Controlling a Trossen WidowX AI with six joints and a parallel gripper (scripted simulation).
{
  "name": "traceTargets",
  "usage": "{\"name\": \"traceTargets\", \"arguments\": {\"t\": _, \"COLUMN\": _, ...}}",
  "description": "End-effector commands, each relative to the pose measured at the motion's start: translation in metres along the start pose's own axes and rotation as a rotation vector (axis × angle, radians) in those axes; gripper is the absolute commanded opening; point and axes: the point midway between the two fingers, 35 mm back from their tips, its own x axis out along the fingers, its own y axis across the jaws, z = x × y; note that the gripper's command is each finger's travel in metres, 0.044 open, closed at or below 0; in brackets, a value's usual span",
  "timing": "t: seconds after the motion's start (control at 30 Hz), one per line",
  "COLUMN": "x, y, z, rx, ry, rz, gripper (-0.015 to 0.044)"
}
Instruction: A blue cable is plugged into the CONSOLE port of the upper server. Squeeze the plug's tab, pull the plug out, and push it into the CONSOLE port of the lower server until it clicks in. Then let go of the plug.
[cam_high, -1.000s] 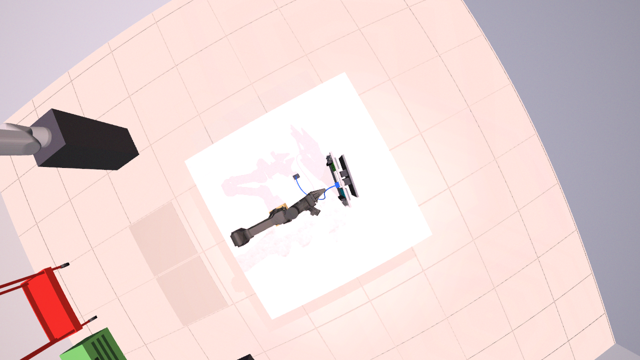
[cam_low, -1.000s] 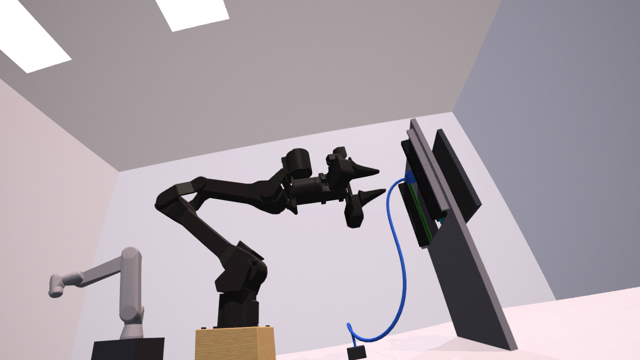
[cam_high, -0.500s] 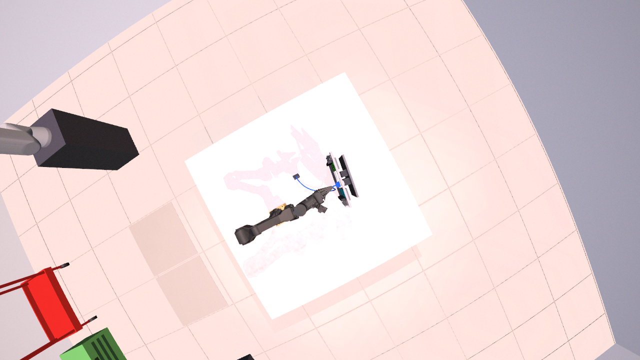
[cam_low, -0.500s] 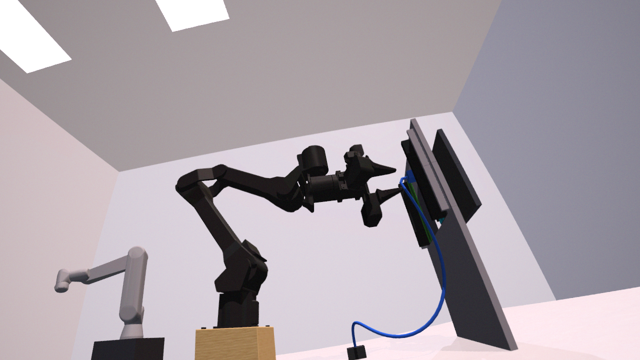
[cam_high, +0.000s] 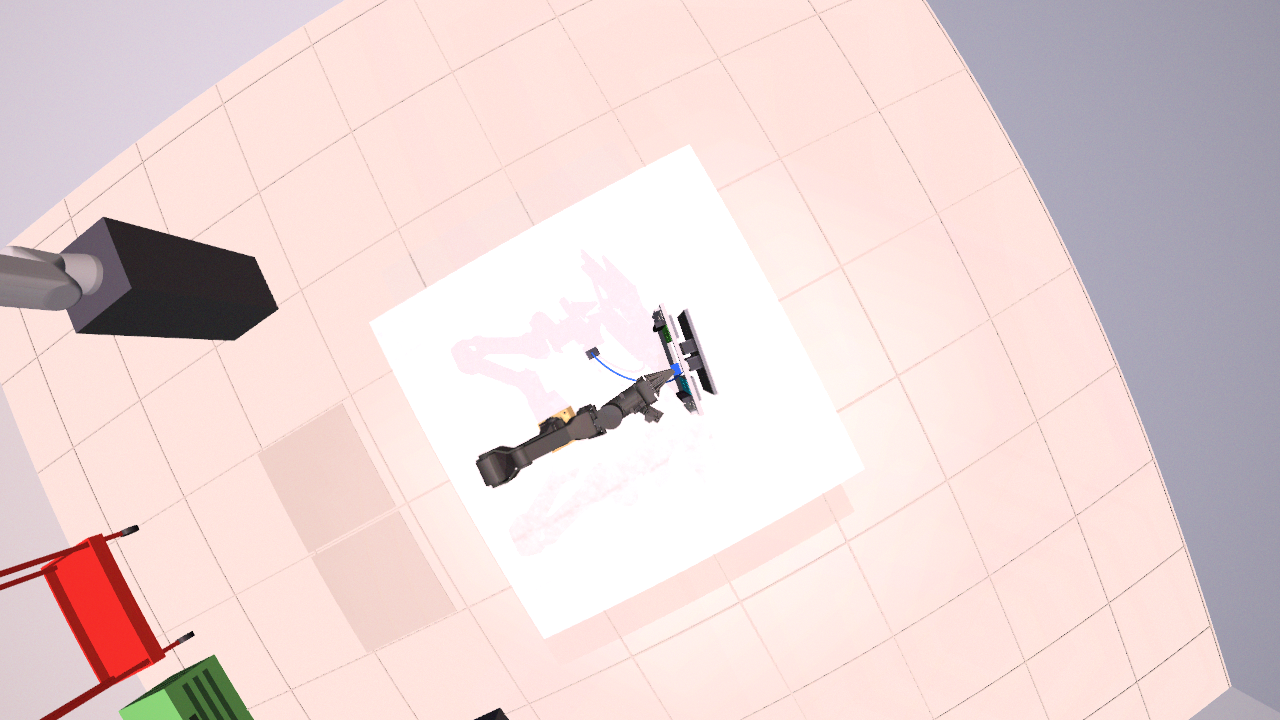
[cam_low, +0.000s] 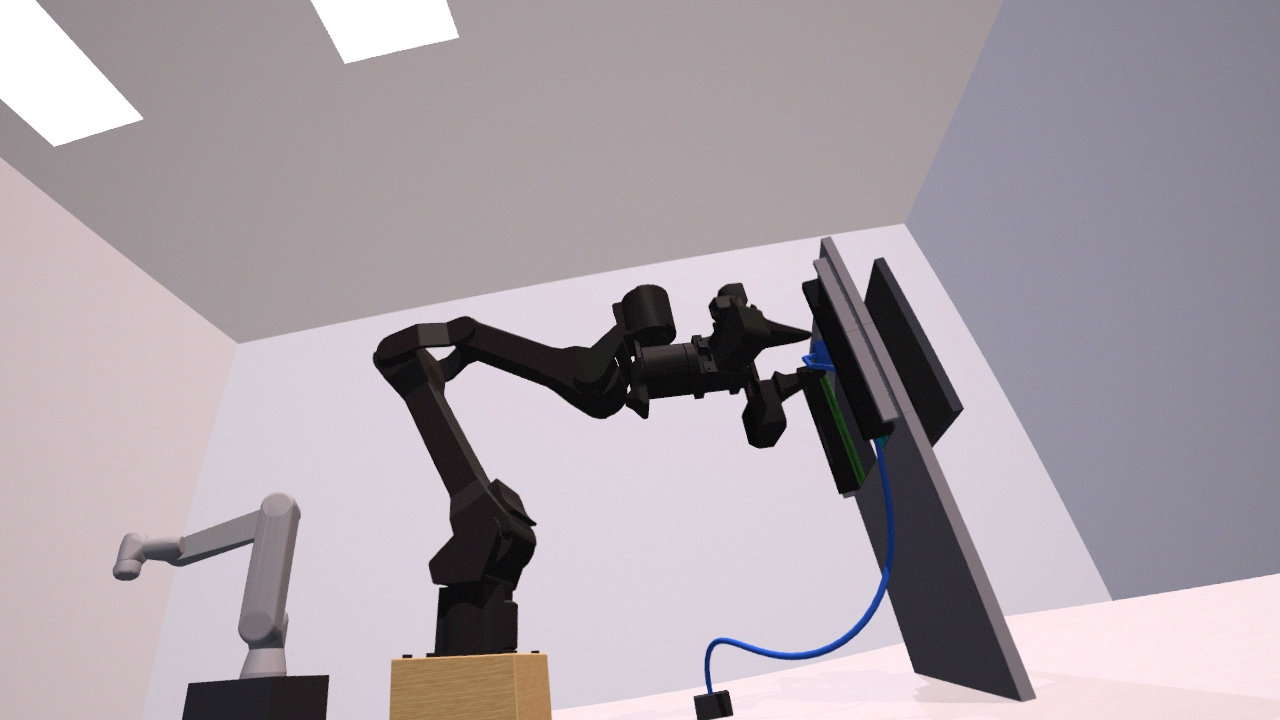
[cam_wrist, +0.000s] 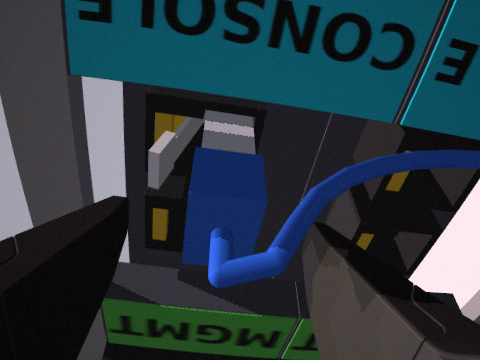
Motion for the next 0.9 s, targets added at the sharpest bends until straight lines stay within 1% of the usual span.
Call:
{"name": "traceTargets", "arguments": {"t": 0.0, "x": 0.008, "y": 0.004, "z": 0.002, "rx": 0.0, "ry": 0.002, "rz": 0.011, "gripper": 0.0239}}
{"name": "traceTargets", "arguments": {"t": 0.5, "x": 0.03, "y": 0.002, "z": 0.011, "rx": -0.001, "ry": 0.002, "rz": 0.013, "gripper": 0.0239}}
{"name": "traceTargets", "arguments": {"t": 0.63, "x": 0.031, "y": 0.001, "z": 0.011, "rx": -0.001, "ry": 0.002, "rz": 0.013, "gripper": 0.0239}}
{"name": "traceTargets", "arguments": {"t": 0.87, "x": 0.028, "y": 0.0, "z": 0.01, "rx": -0.002, "ry": 0.001, "rz": 0.008, "gripper": 0.0193}}
